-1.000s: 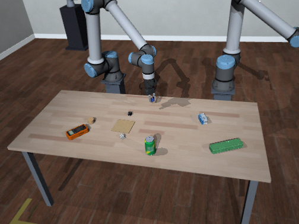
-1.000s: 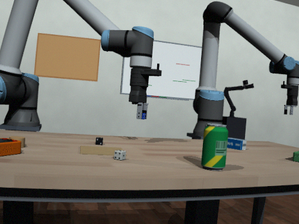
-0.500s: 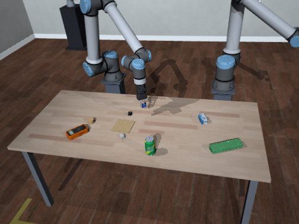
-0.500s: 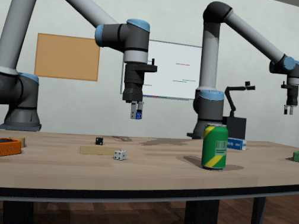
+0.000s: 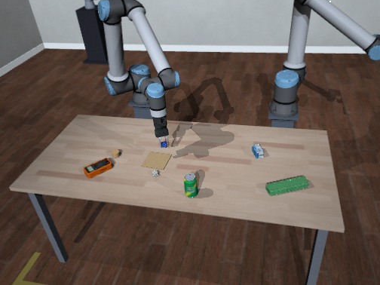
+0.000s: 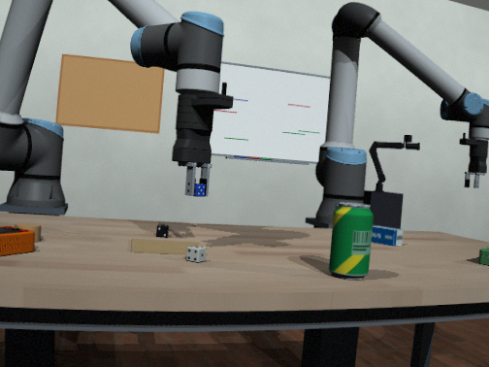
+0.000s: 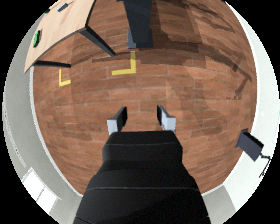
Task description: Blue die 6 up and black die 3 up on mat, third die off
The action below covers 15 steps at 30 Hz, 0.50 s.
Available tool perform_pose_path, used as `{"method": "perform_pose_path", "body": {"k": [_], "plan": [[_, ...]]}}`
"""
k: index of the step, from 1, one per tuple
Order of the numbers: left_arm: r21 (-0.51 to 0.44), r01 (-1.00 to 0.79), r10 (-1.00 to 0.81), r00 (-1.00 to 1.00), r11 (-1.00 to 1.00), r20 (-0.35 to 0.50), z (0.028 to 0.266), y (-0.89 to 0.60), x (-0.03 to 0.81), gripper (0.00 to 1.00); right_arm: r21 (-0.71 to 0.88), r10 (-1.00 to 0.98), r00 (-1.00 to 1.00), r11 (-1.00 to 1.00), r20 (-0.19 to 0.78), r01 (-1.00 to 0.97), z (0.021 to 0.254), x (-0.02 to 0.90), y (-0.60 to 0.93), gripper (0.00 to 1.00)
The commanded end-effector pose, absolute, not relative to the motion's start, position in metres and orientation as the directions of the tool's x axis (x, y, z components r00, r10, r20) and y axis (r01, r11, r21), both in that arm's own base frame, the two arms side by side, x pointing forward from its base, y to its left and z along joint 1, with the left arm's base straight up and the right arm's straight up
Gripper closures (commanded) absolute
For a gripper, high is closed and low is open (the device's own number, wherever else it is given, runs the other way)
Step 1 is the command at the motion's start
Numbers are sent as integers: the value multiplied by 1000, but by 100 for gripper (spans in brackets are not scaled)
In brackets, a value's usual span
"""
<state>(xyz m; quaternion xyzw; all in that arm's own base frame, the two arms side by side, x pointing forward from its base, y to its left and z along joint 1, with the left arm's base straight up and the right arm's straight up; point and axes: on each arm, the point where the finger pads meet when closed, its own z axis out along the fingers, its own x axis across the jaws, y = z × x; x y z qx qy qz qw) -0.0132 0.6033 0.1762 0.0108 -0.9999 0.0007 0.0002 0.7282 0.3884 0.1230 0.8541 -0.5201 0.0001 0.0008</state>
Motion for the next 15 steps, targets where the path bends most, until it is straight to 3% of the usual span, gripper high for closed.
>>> {"method": "perform_pose_path", "body": {"k": [1,15], "plan": [[0,-22,-22,-1000,1000,0,177,604,-13,0,0,-904,427,-427,0,-904,124,761,363,51],[0,-22,-22,-1000,1000,0,177,604,-13,0,0,-911,412,-412,0,-911,124,774,350,51]]}}
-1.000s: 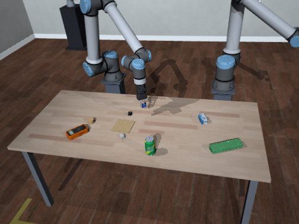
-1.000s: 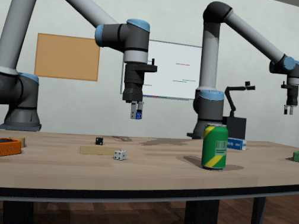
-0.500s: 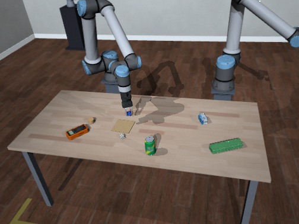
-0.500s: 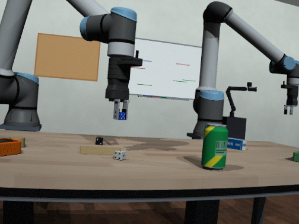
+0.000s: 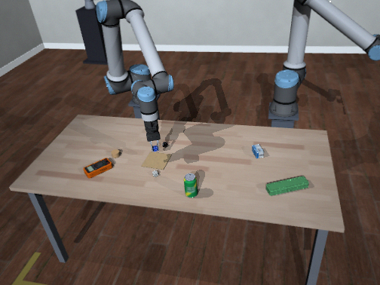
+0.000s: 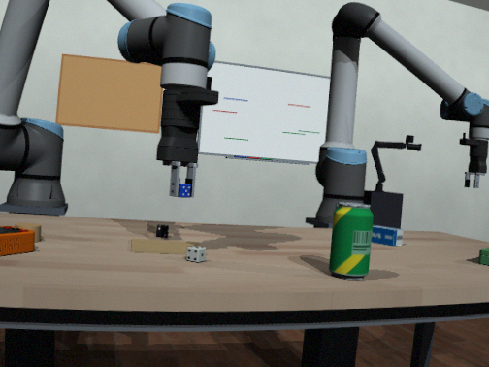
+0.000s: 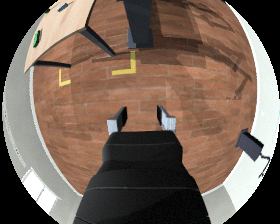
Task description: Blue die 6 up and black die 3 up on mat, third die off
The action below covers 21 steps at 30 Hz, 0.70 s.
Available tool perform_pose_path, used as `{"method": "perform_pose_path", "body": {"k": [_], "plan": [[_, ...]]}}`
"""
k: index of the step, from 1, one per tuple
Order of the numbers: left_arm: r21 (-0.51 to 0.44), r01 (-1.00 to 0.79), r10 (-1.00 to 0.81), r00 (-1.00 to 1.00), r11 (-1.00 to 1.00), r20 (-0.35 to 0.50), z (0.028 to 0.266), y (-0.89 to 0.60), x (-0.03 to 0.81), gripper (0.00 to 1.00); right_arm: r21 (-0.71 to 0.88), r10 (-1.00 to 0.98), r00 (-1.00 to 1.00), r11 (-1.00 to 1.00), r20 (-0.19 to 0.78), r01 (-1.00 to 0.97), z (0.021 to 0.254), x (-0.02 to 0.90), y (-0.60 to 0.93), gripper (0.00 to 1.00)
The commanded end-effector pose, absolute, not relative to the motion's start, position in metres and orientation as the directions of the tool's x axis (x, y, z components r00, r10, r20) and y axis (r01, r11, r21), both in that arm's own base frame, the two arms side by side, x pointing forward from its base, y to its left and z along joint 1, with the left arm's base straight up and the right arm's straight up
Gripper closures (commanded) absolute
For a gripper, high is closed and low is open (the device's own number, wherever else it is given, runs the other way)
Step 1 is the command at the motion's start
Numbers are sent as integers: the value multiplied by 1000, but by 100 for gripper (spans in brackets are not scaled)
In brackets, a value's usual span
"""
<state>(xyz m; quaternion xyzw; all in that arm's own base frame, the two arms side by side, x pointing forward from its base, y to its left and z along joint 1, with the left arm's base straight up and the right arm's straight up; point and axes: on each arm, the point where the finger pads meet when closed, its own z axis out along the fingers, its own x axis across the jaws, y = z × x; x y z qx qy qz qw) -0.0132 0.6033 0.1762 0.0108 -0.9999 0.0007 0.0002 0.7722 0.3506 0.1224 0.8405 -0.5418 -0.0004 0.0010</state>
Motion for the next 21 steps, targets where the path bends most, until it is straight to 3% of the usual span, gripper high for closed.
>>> {"method": "perform_pose_path", "body": {"k": [1,9,21], "plan": [[0,-22,-22,-1000,1000,0,177,604,-13,0,0,-911,412,-412,0,-911,124,774,350,51],[0,-22,-22,-1000,1000,0,177,604,-13,0,0,-911,412,-412,0,-911,119,774,350,51],[0,-22,-22,-1000,1000,0,177,604,-13,0,0,-911,412,-412,0,-911,80,774,350,51]]}}
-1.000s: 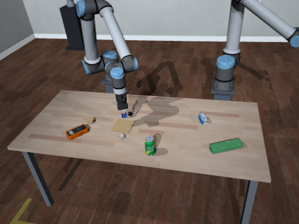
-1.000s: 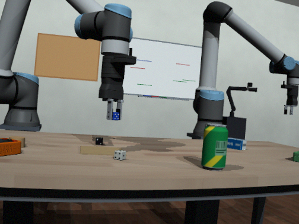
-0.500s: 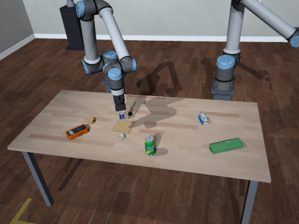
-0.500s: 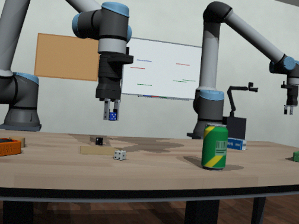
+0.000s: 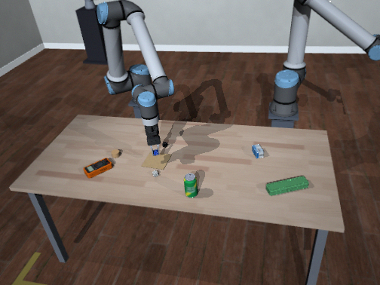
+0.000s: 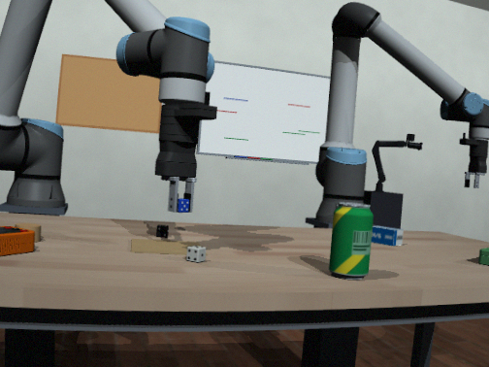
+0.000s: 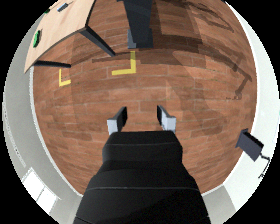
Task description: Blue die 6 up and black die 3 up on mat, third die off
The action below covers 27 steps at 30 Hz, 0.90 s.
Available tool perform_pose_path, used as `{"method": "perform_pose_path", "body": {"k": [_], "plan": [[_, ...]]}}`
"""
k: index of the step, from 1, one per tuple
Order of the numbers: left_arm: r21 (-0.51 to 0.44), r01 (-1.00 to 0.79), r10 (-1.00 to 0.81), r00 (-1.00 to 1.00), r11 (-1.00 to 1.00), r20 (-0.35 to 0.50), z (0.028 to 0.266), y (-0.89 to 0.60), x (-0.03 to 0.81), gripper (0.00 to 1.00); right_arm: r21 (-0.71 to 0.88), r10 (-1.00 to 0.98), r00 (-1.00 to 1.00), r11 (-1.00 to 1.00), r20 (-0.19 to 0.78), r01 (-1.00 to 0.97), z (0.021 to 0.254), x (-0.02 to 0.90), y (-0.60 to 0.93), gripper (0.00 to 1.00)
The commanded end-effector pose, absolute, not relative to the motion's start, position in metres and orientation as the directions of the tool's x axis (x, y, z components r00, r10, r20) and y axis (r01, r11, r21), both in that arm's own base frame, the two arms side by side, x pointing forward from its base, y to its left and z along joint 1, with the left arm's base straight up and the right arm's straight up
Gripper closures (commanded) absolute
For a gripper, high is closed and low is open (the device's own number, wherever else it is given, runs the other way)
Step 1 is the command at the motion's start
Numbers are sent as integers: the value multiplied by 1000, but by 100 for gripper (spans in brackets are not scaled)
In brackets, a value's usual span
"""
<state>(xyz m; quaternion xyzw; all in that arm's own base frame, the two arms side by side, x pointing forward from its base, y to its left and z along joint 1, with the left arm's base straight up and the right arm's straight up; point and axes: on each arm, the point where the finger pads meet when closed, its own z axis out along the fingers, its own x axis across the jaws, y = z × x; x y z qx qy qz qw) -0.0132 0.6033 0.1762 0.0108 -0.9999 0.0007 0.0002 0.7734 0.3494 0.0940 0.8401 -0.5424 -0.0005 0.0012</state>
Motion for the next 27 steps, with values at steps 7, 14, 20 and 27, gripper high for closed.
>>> {"method": "perform_pose_path", "body": {"k": [7,14,20,27], "plan": [[0,-22,-22,-1000,1000,0,177,604,-13,0,0,-911,412,-412,0,-911,47,775,350,51],[0,-22,-22,-1000,1000,0,177,604,-13,0,0,-911,412,-412,0,-911,31,775,350,51],[0,-22,-22,-1000,1000,0,177,604,-13,0,0,-911,412,-412,0,-911,28,775,350,51],[0,-22,-22,-1000,1000,0,177,604,-13,0,0,-911,412,-412,0,-911,28,775,350,51]]}}
